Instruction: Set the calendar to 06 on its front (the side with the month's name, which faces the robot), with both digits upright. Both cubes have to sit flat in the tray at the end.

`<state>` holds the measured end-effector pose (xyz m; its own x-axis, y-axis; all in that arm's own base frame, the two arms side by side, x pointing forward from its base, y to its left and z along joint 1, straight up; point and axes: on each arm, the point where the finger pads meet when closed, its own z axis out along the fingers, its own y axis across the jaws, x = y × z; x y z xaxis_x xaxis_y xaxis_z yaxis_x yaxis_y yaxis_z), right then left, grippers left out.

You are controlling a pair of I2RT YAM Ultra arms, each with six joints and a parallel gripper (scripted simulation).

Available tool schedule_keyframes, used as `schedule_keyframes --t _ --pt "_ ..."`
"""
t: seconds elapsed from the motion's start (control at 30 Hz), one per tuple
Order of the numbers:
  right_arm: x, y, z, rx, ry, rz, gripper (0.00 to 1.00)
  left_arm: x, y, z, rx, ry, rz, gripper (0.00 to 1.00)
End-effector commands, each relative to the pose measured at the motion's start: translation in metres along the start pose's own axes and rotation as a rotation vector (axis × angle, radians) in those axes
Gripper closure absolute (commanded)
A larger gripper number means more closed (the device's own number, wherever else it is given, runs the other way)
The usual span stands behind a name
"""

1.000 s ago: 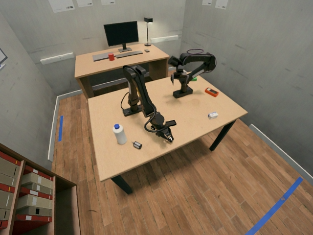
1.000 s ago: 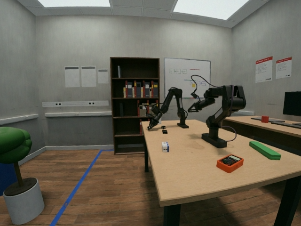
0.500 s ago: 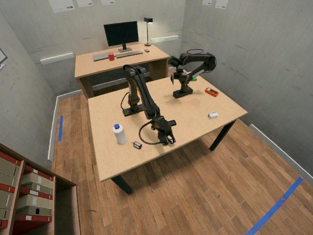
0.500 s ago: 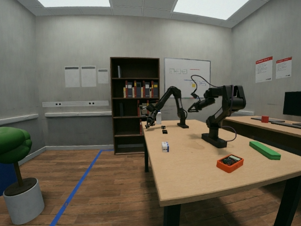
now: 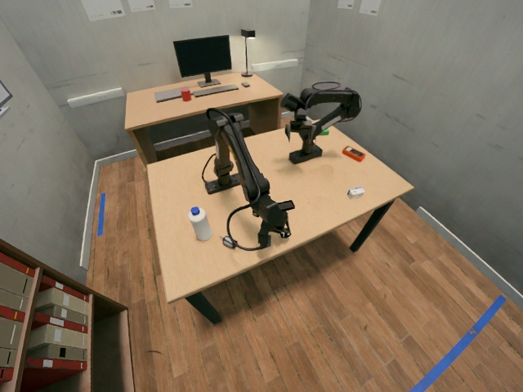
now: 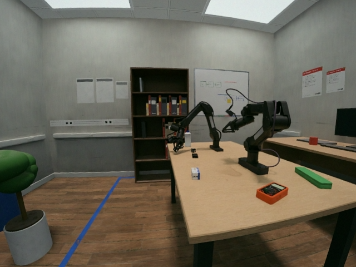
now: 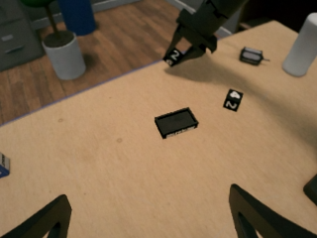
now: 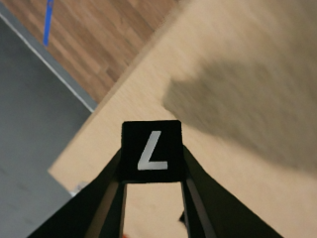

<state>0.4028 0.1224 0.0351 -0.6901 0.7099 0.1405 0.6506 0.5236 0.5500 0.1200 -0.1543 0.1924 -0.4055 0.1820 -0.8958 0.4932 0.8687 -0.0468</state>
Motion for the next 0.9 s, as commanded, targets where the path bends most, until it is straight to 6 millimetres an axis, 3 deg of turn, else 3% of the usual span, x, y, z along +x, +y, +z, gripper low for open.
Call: schedule_keyframes --t 0.0,0.2,0.53,0.87 --pt "0.006 -0.006 -0.003 0.070 0.083 0.222 0.73 -0.011 0.002 -0.004 -0.009 -0.029 -0.010 0.00" --pt "0.009 -0.010 -0.002 0.112 0.124 0.370 0.73 -0.011 0.002 -0.004 -0.009 -0.029 -0.010 0.00" --pt "0.021 -0.020 -0.001 0.259 0.227 0.804 0.73 -0.011 0.002 -0.004 -0.009 -0.029 -0.010 0.00" --pt "0.014 -0.016 0.002 0.253 0.219 0.810 0.73 -0.011 0.002 -0.004 -0.009 -0.029 -0.010 0.00"
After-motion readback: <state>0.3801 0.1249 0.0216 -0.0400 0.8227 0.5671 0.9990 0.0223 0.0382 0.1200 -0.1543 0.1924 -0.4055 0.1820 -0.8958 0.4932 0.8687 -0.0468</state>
